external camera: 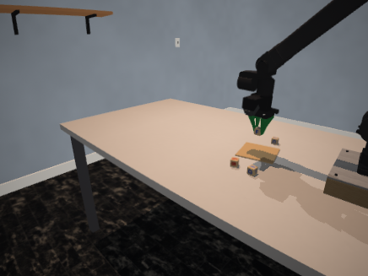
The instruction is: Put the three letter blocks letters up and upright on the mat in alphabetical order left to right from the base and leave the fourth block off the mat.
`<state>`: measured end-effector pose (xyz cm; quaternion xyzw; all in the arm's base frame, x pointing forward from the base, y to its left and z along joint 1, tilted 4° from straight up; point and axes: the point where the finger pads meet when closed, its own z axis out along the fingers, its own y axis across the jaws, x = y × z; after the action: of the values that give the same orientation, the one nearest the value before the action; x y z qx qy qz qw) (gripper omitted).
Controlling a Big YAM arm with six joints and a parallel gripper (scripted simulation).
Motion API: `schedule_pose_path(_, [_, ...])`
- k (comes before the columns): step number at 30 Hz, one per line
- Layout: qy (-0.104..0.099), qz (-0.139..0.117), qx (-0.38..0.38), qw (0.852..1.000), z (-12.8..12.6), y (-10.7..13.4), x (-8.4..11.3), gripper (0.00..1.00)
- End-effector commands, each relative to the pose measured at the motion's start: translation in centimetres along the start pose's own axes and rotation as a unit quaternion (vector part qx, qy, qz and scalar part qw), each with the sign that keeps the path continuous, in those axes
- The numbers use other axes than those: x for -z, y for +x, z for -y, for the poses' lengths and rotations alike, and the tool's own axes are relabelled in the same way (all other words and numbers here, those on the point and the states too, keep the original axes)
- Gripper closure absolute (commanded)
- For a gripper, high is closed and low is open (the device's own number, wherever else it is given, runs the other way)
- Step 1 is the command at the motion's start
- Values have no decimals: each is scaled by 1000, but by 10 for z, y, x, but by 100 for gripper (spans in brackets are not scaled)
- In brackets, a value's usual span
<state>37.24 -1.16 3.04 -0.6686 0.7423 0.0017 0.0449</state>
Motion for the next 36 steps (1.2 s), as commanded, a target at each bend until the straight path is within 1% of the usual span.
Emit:
schedule_pose_path(1, [11,3,1,1000,16,2,31,80])
schedule_pose_path(3, [11,2,1,1000,17,2,42,80])
schedule_pose_path(4, [8,2,1,1000,16,2,43,80])
schedule_pose_path(5, [-4,2,1,1000,13,2,36,80])
schedule_pose_path(6, [-22,2,1,1000,-2,2,26,80])
schedule_pose_path(7, [-31,1,1,1000,-11,2,22,80])
schedule_pose_path(8, [-31,1,1,1000,-11,2,22,80])
schedule_pose_path(10, [-20,2,1,1000,0,1,28,80])
schedule_pose_path(12, [-15,2,1,1000,1,1,32,80])
schedule_pose_path(17, [-14,2,0,1000,1,1,32,80])
schedule_pose_path(21, [-13,1,-42,999,7,6,33,80])
schedule_pose_path(23, [-5,1,-84,996,15,9,37,80])
schedule_pose_path(25, [-5,0,-146,989,17,14,37,80])
schedule_pose_path(27, [-5,-2,-217,976,18,20,38,80])
schedule_pose_path(30, [-6,-2,-289,957,21,32,38,80])
schedule_pose_path(32, [-6,-2,-289,957,21,32,38,80])
schedule_pose_path(33, [-20,-9,-350,936,-1,35,23,80])
schedule_pose_path(35, [-8,-5,-395,919,18,43,34,80])
schedule_pose_path(36, [-6,-3,-417,909,24,47,38,80])
